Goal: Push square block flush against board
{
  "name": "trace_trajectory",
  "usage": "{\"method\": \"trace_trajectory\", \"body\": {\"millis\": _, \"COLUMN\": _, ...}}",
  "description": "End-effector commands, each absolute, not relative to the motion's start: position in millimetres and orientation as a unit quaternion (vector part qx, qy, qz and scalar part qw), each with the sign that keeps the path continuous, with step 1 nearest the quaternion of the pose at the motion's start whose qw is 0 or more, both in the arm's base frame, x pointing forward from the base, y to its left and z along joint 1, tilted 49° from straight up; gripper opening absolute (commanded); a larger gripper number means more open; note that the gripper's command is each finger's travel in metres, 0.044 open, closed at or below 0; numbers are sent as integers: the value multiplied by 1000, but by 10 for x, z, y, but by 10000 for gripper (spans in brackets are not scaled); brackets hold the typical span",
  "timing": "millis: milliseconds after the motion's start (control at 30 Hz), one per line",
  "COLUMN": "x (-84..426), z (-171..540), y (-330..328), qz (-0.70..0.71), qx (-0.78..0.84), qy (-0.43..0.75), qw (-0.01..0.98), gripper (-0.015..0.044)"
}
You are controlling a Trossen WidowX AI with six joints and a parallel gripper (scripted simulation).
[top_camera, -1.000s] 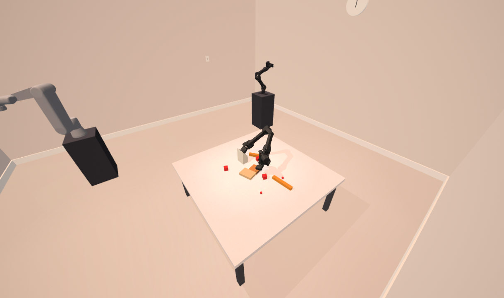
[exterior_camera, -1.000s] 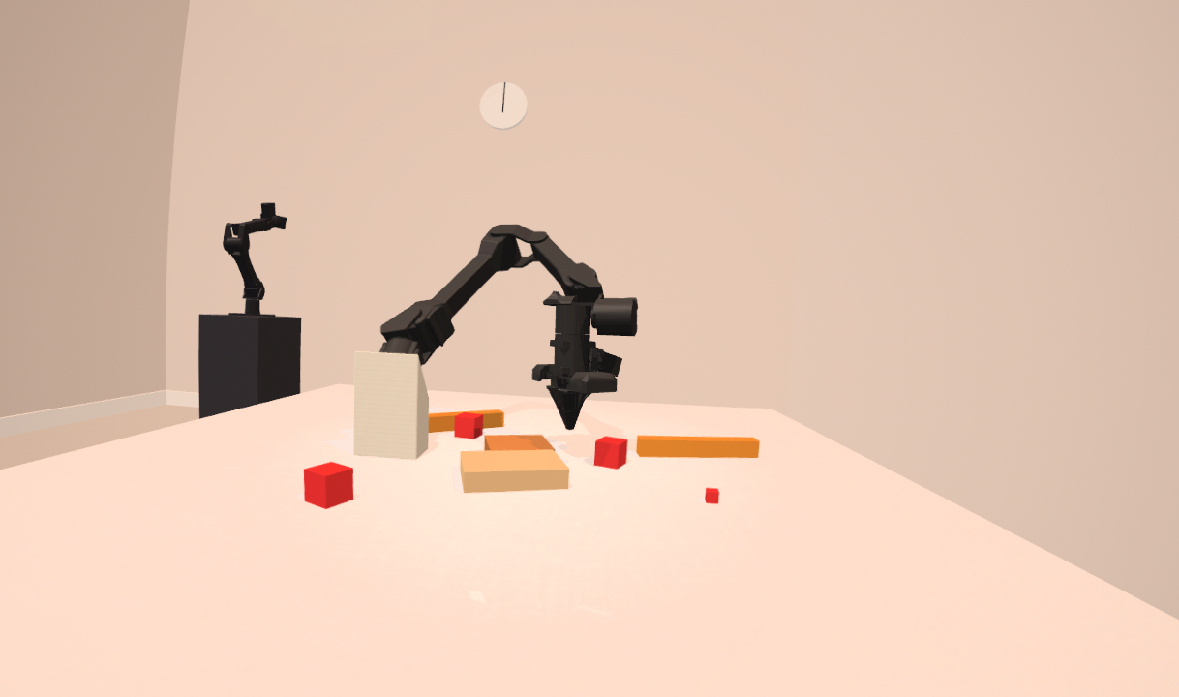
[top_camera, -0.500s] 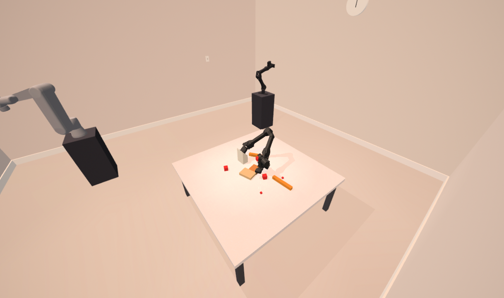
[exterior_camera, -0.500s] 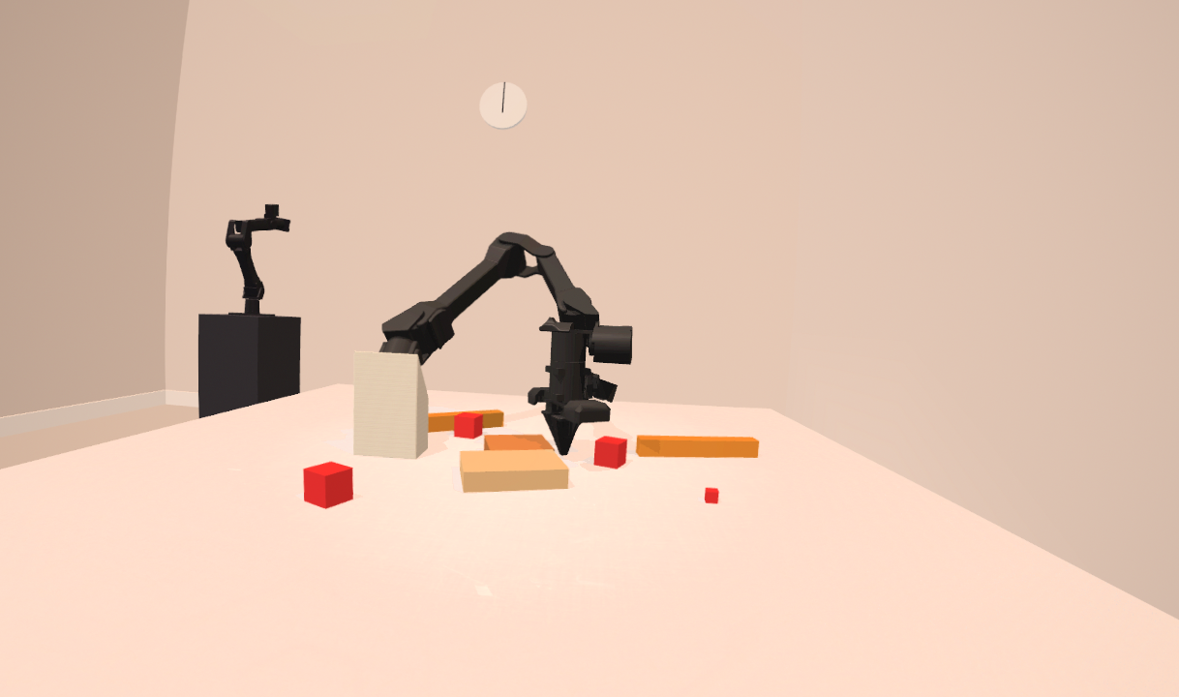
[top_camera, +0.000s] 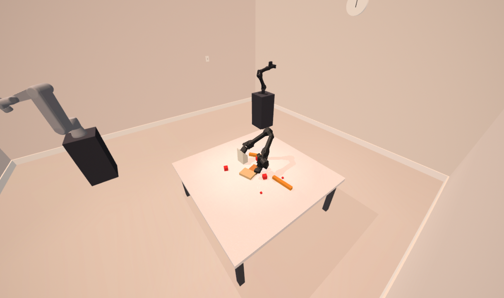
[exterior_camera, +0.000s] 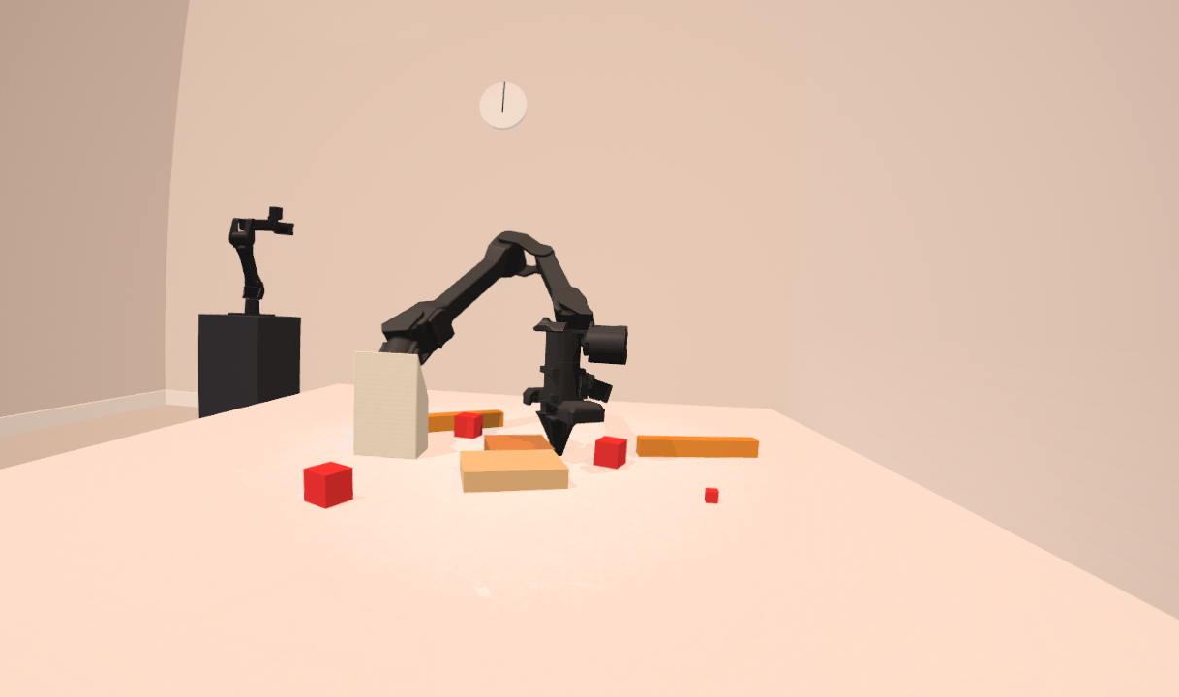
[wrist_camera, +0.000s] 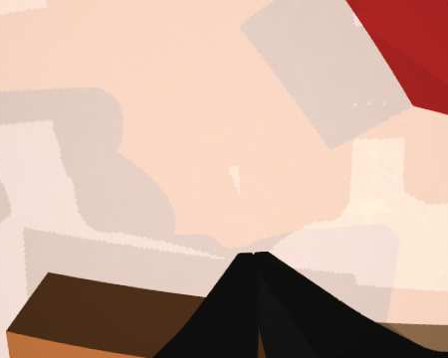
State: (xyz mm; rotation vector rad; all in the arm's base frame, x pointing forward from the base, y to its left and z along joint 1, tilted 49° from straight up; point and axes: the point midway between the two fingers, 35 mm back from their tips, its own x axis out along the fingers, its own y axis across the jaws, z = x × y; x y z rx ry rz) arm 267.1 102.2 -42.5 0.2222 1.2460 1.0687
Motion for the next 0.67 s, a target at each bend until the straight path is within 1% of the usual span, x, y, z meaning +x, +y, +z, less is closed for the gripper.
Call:
{"method": "trace_trajectory", "body": {"millis": 0, "x": 2627, "z": -440, "y": 1015, "qz": 477, "qx": 100, "qy": 555, "qw": 675, "gripper": 0}}
{"method": "trace_trajectory", "body": {"millis": 333, "x": 2577, "z": -463, "y": 992, "qz": 476, "qx": 100, "qy": 555, "qw": 675, "gripper": 0}}
{"method": "trace_trajectory", "body": {"millis": 633, "x": 2683, "z": -427, "y": 1031, "qz": 476, "qx": 99, "qy": 555, "qw": 675, "gripper": 0}}
